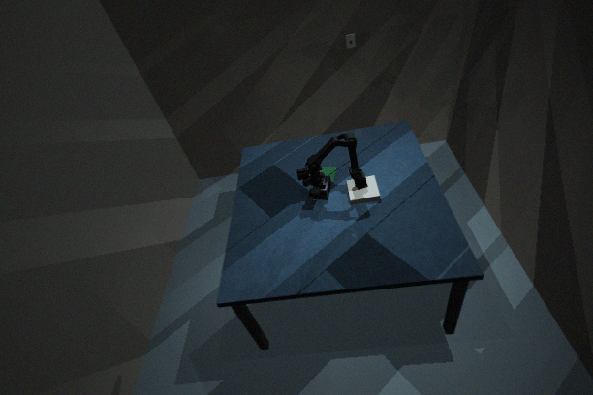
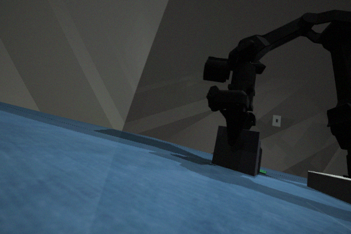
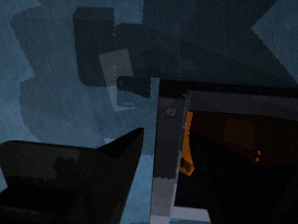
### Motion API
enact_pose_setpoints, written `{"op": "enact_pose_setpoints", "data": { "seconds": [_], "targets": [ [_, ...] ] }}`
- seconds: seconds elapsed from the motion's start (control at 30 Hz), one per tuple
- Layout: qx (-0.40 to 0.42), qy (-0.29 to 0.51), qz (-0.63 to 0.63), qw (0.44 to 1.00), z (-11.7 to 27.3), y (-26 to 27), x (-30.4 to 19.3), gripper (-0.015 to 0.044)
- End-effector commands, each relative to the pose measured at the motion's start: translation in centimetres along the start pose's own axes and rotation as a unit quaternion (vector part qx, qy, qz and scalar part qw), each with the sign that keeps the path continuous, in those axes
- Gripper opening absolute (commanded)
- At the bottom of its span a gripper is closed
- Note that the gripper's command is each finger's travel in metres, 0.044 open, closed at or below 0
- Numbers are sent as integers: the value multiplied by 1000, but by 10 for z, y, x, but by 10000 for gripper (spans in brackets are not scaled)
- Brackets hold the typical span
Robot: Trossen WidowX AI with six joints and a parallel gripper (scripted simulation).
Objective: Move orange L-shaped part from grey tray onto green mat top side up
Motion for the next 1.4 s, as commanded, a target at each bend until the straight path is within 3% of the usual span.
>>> {"op": "enact_pose_setpoints", "data": {
  "seconds": [0.0,0.93,1.23,1.37],
  "targets": [
    [-3,3,2,1000,-9,-1,-2,180],
    [0,0,0,1000,-9,1,-1,180],
    [-2,3,2,1000,4,11,-3,180],
    [-2,3,2,1000,35,9,1,180]
  ]
}}
Point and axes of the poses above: the point midway between the two fingers, 35 mm back from their tips, its own z axis back along the fingers, its own y axis across the jaws, x = y × z, the point moved 3 cm from there along z, back along the fingers, and after that the axes turned 7 degrees about -z, right-handed, at the moved point
